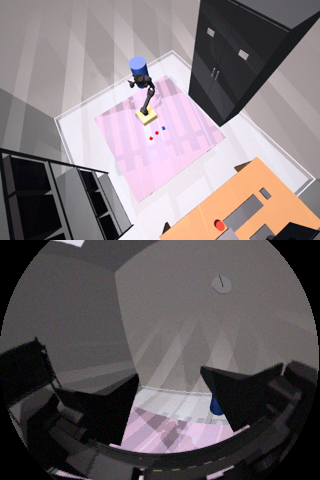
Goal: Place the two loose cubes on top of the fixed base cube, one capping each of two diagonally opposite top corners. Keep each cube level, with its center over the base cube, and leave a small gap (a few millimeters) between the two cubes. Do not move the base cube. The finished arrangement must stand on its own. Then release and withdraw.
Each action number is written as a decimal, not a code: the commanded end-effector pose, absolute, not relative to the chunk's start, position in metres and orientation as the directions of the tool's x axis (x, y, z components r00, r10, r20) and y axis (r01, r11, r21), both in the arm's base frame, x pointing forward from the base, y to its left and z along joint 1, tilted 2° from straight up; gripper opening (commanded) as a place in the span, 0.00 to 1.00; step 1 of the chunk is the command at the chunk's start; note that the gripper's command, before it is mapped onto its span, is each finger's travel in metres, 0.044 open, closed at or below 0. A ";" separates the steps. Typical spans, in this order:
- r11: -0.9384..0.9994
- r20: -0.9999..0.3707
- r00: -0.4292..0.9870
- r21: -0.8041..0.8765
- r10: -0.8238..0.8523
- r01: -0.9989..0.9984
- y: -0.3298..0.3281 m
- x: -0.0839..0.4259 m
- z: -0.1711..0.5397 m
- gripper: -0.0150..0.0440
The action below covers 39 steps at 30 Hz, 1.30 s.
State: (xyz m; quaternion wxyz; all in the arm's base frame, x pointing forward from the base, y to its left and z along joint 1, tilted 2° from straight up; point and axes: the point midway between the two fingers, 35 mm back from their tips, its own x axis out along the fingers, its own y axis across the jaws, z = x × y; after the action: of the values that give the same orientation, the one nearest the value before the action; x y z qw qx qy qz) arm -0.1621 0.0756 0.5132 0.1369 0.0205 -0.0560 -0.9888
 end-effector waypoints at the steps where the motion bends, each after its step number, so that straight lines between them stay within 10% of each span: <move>1: -0.954 -0.027 -0.959 0.114 -0.281 0.276 0.073 -0.162 0.513 0.89; 5: -0.905 -0.060 -0.904 0.072 -0.423 0.419 0.014 -0.154 0.513 0.71; 21: -0.431 -0.359 -0.422 -0.057 -0.833 0.900 -0.201 -0.015 0.440 0.70; 39: 0.177 -0.785 0.084 -0.033 -0.614 0.984 -0.223 0.203 0.264 0.70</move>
State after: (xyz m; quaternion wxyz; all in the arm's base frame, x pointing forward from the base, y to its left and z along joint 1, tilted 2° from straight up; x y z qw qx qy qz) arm 0.1783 -0.2342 0.2900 0.6758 0.2509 0.3138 -0.6179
